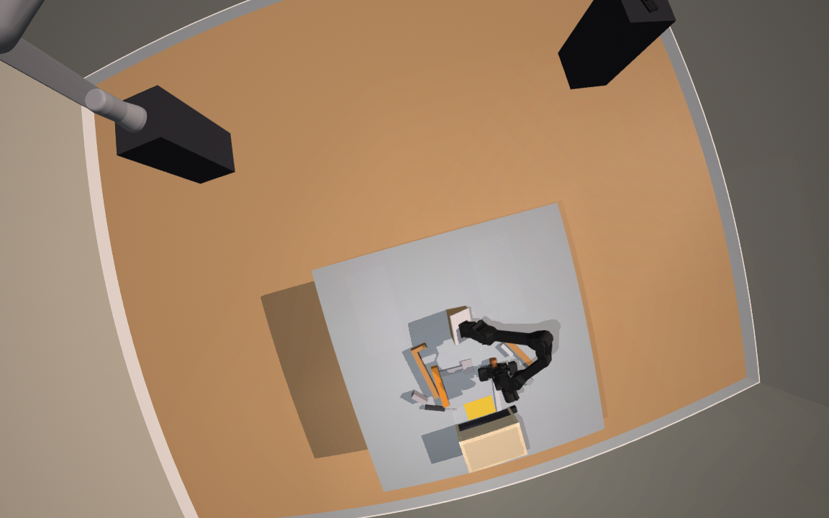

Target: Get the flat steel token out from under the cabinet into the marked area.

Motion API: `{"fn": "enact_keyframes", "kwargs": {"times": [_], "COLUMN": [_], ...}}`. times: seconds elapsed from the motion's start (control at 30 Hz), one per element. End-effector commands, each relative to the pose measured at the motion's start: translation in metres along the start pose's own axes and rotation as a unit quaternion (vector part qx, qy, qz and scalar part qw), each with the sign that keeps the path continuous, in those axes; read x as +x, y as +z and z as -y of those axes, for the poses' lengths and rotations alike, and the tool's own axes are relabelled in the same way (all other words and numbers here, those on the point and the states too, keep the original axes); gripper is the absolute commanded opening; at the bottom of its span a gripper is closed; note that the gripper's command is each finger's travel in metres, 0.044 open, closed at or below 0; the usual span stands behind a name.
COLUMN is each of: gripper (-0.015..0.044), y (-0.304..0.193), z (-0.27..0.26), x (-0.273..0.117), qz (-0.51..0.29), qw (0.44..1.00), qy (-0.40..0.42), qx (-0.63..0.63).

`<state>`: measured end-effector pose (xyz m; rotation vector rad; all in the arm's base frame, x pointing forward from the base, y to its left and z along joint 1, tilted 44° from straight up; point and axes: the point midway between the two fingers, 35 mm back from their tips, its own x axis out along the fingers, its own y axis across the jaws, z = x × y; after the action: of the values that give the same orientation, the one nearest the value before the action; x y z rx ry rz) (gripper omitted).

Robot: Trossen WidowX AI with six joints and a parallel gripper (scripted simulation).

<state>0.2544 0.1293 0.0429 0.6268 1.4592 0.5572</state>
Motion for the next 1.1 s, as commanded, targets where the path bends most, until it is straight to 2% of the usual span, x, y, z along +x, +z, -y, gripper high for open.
{"fn": "enact_keyframes", "kwargs": {"times": [0.0, 1.07], "gripper": [0.0000, 0.0000], "y": [0.006, 0.043], "z": [-0.001, 0.000], "x": [0.000, -0.001], "qz": [0.000, 0.000], "qw": [1.000, 1.000], "qy": [0.002, 0.002], "qx": [-0.003, -0.004]}}
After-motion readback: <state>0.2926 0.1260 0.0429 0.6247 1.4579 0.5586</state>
